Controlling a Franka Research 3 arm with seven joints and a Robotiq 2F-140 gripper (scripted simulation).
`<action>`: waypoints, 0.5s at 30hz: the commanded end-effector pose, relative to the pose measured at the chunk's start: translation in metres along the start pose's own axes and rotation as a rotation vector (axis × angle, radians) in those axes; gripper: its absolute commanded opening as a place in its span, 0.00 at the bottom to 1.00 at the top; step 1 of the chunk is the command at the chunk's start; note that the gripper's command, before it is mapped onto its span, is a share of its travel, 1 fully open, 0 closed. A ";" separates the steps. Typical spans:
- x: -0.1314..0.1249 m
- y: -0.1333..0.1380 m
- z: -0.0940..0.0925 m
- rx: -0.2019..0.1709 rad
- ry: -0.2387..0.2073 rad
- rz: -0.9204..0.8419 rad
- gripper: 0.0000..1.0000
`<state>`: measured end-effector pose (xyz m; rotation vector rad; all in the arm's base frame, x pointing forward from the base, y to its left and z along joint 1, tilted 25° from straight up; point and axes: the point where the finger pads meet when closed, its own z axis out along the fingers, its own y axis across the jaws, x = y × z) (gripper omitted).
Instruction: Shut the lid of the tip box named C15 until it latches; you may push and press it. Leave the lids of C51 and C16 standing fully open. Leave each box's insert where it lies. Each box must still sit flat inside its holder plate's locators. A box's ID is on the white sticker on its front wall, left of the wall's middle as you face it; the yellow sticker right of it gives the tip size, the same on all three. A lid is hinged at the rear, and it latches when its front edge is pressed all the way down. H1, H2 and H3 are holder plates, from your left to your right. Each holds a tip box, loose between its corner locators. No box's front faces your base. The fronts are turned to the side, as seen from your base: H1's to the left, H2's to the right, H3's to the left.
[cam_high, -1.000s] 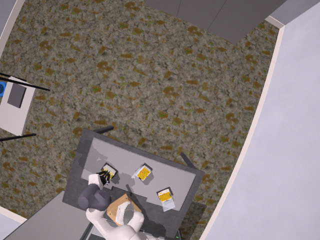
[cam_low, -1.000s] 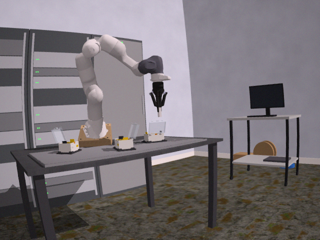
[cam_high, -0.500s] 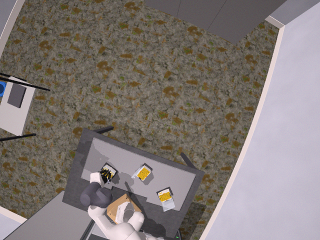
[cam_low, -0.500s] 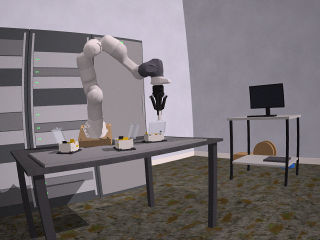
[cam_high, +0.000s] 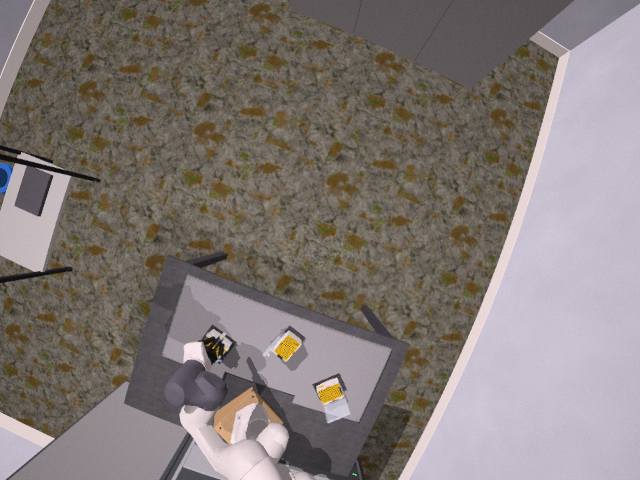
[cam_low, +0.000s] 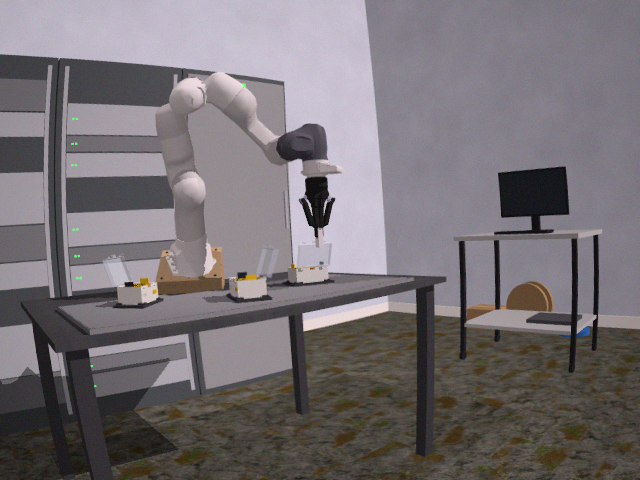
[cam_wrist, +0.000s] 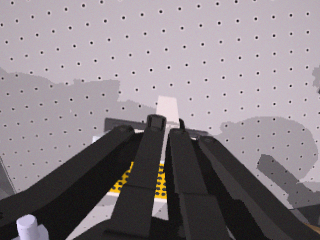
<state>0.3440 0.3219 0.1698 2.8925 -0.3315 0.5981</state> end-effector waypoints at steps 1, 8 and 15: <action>0.001 -0.002 0.005 0.008 0.001 0.006 0.00; 0.001 -0.002 0.006 0.008 0.001 0.006 0.00; 0.001 -0.002 0.006 0.008 0.001 0.006 0.00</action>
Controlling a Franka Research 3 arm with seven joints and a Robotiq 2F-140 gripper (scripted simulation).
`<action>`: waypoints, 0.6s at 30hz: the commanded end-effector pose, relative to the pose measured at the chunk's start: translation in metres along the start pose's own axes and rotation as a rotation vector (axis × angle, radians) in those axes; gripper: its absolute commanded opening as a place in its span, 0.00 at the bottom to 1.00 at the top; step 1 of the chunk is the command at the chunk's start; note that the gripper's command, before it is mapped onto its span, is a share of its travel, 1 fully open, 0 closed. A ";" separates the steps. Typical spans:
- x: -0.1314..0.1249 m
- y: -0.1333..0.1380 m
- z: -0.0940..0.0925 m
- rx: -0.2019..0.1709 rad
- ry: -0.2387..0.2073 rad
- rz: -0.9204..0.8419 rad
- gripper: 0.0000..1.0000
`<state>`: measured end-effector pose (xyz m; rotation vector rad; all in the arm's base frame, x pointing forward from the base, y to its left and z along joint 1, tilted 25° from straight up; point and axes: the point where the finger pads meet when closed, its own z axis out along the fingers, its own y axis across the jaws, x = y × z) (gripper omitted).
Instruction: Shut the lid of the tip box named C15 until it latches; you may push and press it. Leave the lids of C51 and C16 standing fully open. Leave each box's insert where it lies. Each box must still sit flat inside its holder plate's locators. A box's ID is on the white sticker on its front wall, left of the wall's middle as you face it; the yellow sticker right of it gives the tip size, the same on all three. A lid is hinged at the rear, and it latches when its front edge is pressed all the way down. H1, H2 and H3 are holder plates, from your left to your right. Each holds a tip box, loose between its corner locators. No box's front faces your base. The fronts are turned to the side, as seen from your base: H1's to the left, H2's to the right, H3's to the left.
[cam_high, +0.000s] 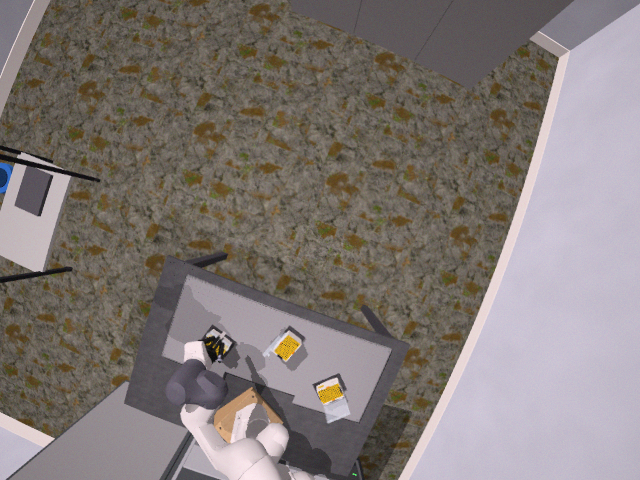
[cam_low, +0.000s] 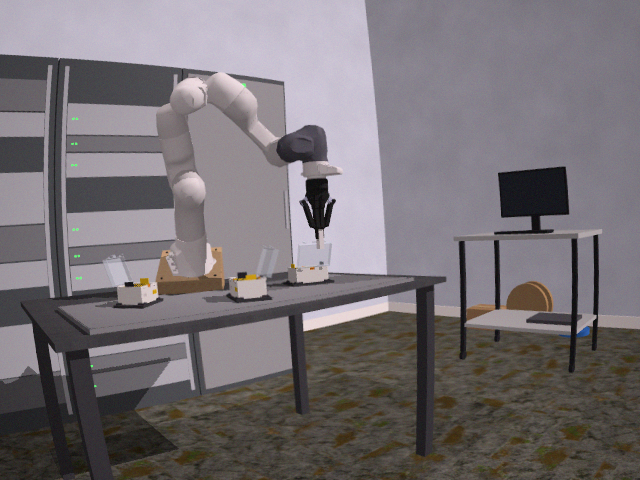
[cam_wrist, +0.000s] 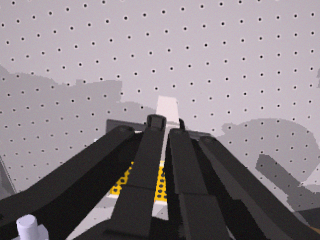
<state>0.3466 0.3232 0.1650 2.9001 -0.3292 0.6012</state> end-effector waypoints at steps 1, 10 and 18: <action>0.001 0.000 0.001 0.000 0.001 0.006 0.00; -0.008 0.000 0.000 0.000 0.001 0.006 0.00; -0.016 0.000 -0.001 0.000 0.001 0.006 0.00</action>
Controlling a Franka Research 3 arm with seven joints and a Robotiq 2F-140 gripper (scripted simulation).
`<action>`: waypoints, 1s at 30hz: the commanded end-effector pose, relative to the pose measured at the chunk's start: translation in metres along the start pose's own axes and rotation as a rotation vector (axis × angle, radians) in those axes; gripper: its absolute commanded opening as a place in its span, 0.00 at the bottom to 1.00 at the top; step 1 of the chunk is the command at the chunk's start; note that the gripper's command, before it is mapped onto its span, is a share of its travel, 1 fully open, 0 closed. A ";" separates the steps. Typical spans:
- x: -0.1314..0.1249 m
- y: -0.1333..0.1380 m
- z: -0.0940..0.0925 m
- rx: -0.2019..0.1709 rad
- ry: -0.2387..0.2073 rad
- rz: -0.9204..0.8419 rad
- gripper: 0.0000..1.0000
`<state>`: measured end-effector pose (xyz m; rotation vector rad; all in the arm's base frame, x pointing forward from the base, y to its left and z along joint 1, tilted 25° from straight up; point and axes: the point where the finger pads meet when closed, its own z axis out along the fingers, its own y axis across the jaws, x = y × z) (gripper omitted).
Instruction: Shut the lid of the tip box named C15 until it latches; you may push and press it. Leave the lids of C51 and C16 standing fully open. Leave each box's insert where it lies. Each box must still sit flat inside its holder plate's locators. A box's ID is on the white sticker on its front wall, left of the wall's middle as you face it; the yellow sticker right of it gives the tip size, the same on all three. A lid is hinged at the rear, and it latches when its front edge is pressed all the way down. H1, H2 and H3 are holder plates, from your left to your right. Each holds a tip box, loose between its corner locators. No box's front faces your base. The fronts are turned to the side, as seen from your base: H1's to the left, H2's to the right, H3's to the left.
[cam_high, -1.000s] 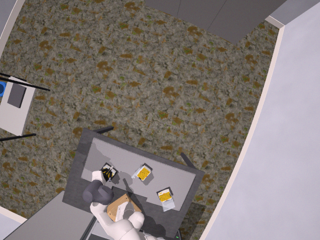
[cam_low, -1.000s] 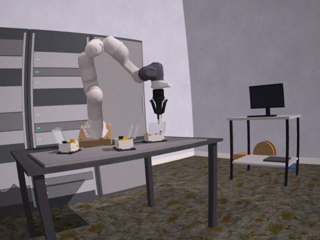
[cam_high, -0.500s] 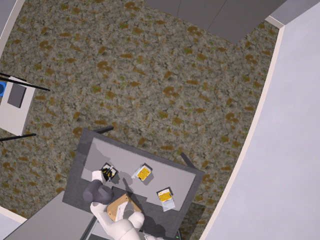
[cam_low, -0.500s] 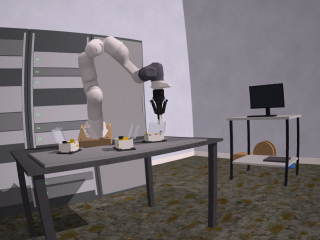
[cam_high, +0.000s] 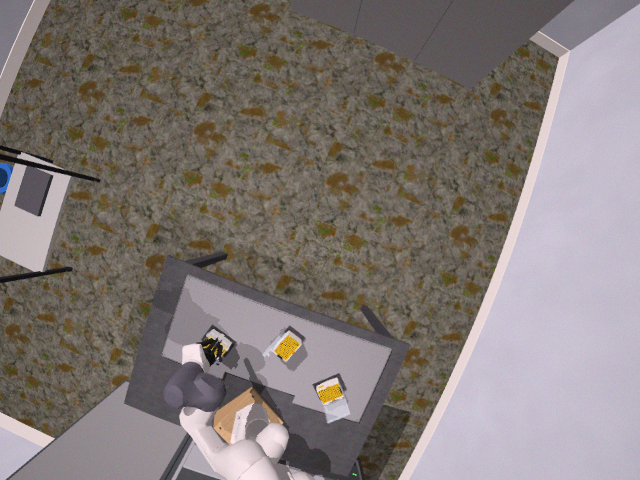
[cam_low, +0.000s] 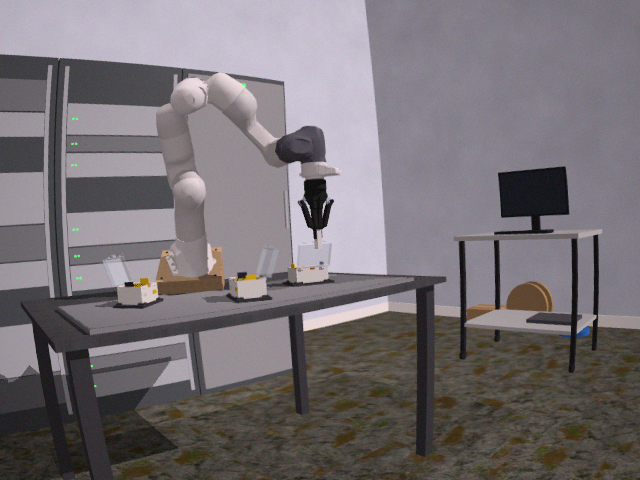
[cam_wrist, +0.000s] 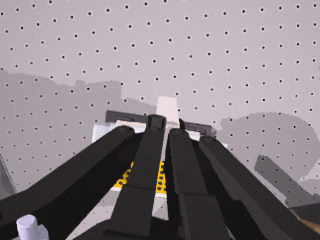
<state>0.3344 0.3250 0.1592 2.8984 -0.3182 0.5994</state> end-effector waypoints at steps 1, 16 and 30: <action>-0.004 0.000 -0.001 0.002 0.001 0.014 0.00; -0.021 -0.001 -0.004 0.002 0.001 0.014 0.00; -0.040 -0.001 -0.006 0.002 0.001 0.014 0.00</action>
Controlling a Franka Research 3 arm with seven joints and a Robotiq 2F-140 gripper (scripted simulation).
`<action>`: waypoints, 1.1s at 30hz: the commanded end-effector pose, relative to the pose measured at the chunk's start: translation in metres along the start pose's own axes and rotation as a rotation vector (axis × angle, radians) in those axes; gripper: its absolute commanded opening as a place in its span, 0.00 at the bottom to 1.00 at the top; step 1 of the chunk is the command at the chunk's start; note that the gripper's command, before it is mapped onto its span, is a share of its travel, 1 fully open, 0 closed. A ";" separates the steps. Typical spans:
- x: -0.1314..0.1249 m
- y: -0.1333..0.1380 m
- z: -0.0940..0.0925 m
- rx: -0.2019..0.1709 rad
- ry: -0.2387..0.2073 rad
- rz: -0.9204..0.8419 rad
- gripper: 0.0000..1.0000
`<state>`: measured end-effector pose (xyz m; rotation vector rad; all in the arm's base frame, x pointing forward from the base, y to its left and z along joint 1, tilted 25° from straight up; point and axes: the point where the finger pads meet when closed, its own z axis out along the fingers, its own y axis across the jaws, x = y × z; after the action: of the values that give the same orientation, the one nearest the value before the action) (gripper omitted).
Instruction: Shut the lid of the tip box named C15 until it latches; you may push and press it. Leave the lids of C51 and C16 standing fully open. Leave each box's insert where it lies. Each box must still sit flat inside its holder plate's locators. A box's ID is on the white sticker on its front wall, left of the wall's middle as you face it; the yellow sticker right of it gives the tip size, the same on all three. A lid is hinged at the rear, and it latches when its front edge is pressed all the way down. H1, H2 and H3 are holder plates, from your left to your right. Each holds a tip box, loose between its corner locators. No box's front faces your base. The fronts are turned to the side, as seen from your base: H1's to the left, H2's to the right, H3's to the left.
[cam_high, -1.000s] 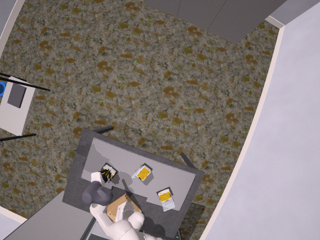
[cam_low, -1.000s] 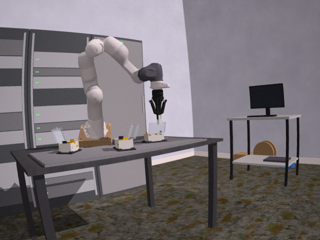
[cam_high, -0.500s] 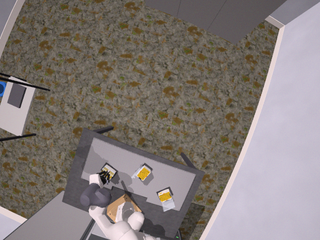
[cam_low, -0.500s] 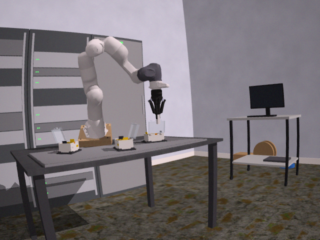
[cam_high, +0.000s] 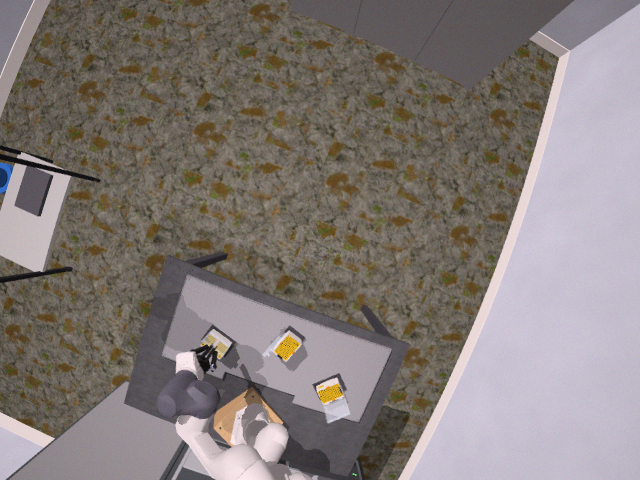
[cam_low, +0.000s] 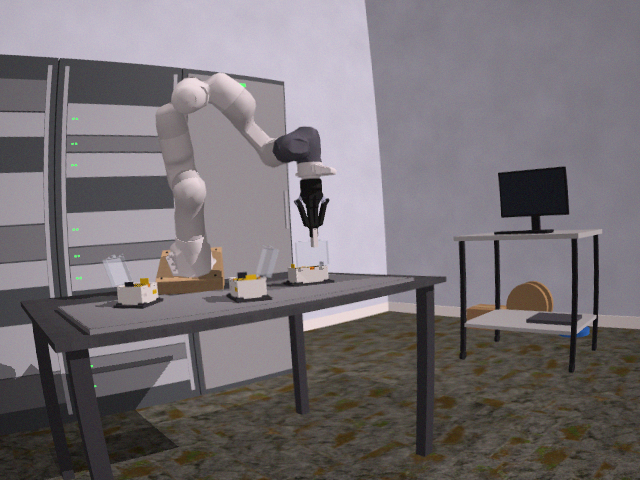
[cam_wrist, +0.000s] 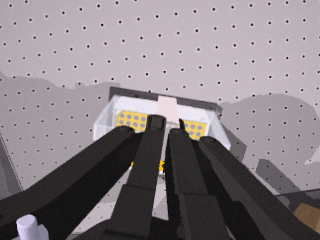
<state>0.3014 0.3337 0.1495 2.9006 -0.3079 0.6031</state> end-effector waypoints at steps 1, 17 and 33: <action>-0.006 0.001 -0.001 -0.002 -0.002 0.020 0.00; -0.025 0.000 -0.004 -0.002 -0.002 0.020 0.00; -0.043 0.000 -0.006 -0.002 -0.002 0.020 0.00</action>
<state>0.2652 0.3424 0.1393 2.9024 -0.3091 0.6035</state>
